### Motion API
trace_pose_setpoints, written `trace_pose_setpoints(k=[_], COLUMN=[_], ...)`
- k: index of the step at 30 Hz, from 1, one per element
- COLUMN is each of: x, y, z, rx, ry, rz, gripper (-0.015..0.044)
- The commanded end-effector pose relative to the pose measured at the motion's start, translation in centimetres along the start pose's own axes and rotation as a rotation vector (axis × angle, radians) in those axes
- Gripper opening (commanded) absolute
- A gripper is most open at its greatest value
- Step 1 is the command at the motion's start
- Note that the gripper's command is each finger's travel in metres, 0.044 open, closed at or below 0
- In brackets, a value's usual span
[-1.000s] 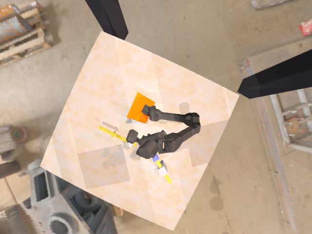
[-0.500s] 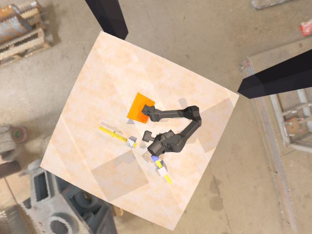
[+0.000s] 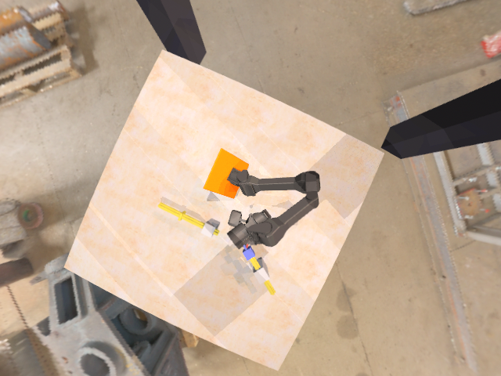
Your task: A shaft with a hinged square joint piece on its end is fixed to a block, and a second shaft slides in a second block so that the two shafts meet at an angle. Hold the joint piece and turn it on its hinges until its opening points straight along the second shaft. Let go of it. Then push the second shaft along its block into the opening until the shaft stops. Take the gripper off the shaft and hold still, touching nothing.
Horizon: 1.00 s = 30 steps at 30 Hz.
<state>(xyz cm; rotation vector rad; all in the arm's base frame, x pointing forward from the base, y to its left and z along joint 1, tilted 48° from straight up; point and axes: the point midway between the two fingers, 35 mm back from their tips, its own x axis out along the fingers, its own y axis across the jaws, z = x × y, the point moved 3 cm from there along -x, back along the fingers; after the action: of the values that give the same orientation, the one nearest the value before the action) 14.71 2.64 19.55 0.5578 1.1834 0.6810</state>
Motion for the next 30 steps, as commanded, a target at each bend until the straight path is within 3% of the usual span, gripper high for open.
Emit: trace_pose_setpoints(k=[1,30], x=[0.7,6.3], y=[-0.1,0.0], z=[-0.2,-1.0], rx=[-0.012,-0.014], ry=[0.016,0.015], rz=[0.037,0.038], gripper=[0.0440,0.0440])
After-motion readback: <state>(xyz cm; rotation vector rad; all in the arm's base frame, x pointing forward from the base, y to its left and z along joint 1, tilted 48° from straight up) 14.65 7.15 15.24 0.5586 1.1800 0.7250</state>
